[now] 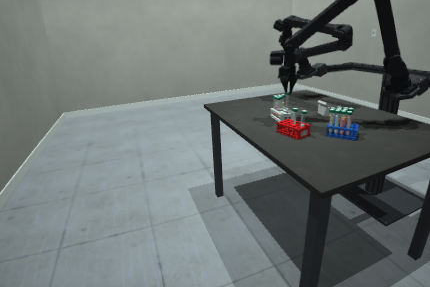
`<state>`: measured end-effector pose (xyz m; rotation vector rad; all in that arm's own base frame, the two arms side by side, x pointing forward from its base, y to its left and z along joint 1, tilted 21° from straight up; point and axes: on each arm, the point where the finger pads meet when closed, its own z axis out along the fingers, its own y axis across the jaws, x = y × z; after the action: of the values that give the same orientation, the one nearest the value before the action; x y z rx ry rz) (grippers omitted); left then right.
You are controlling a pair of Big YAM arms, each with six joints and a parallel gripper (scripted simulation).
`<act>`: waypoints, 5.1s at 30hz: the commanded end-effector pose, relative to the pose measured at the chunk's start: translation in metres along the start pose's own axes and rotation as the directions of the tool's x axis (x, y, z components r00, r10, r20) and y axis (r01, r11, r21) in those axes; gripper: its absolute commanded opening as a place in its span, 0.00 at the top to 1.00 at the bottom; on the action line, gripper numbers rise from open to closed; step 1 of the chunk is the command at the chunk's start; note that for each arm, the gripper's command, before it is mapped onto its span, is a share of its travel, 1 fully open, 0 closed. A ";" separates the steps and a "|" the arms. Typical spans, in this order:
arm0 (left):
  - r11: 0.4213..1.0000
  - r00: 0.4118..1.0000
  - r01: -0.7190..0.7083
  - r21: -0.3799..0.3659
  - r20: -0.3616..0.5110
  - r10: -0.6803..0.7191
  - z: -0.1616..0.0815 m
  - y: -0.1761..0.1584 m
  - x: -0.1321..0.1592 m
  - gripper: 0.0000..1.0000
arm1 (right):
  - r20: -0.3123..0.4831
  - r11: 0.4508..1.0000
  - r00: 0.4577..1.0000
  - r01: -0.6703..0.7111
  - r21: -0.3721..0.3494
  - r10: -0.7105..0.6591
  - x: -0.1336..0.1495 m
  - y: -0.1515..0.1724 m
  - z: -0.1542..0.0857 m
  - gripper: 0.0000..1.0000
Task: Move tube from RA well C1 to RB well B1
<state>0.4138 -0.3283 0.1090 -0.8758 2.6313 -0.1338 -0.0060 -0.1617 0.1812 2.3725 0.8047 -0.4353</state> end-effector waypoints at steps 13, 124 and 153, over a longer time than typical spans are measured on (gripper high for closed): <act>1.000 1.000 0.008 0.009 -0.001 -0.008 0.000 -0.019 0.001 1.00 | 0.016 1.000 1.000 -0.008 -0.029 0.009 -0.008 0.009 -0.011 0.70; 1.000 1.000 0.001 -0.023 -0.006 -0.001 0.037 0.003 0.000 1.00 | 0.016 1.000 1.000 -0.008 -0.029 0.009 -0.008 0.009 -0.011 0.70; 1.000 1.000 0.001 -0.023 -0.005 -0.001 0.037 0.003 0.000 1.00 | 0.016 1.000 1.000 -0.008 -0.029 0.009 -0.008 0.009 -0.011 0.70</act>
<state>0.4217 -0.3313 0.0898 -0.8781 2.6292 -0.1339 -0.0060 -0.1617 0.1812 2.3725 0.8047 -0.4353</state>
